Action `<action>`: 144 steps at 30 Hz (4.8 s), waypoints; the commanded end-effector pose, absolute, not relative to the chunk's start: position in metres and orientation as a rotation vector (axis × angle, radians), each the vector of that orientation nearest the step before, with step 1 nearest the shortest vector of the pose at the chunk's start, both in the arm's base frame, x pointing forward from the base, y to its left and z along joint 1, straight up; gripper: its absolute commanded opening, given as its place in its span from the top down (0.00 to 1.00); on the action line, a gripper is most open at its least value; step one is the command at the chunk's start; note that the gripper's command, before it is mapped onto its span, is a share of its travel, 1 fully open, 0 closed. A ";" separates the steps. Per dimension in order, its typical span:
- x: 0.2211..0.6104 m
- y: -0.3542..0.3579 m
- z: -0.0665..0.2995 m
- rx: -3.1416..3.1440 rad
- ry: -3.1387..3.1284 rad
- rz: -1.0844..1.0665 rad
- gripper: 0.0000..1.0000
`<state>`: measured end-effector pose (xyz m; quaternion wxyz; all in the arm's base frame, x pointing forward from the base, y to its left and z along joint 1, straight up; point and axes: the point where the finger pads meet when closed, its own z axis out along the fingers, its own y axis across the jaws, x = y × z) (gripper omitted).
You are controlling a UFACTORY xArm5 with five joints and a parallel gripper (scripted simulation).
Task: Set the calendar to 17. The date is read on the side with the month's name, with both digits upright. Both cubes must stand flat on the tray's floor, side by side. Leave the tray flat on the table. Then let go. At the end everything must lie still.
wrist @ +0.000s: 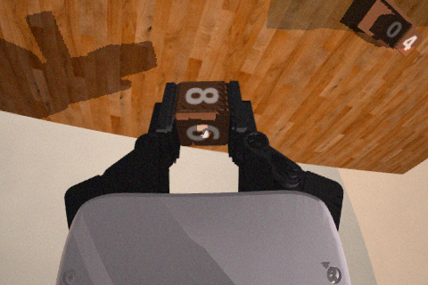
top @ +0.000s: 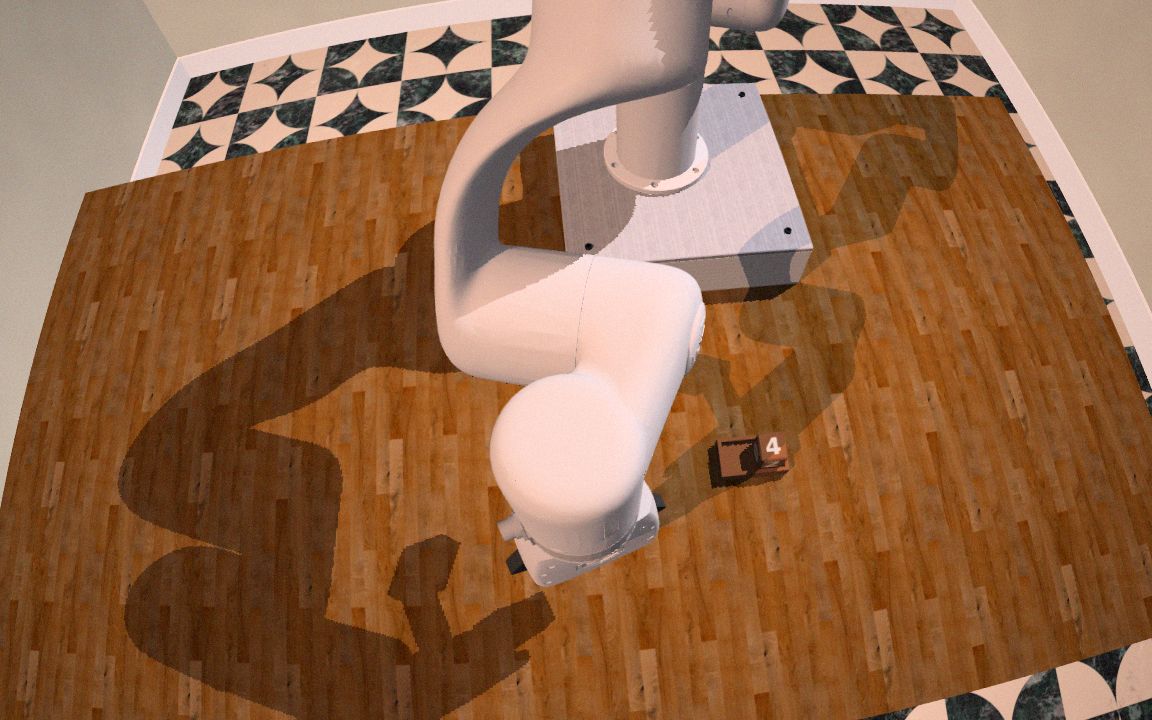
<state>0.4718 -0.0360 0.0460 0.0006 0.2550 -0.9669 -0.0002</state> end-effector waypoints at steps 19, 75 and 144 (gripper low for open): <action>0.473 -0.074 0.048 -0.052 -3.144 0.001 0.73; 0.473 -0.084 -0.047 -0.276 -3.132 0.000 0.73; 0.473 -0.084 -0.048 -0.276 -3.132 0.000 0.73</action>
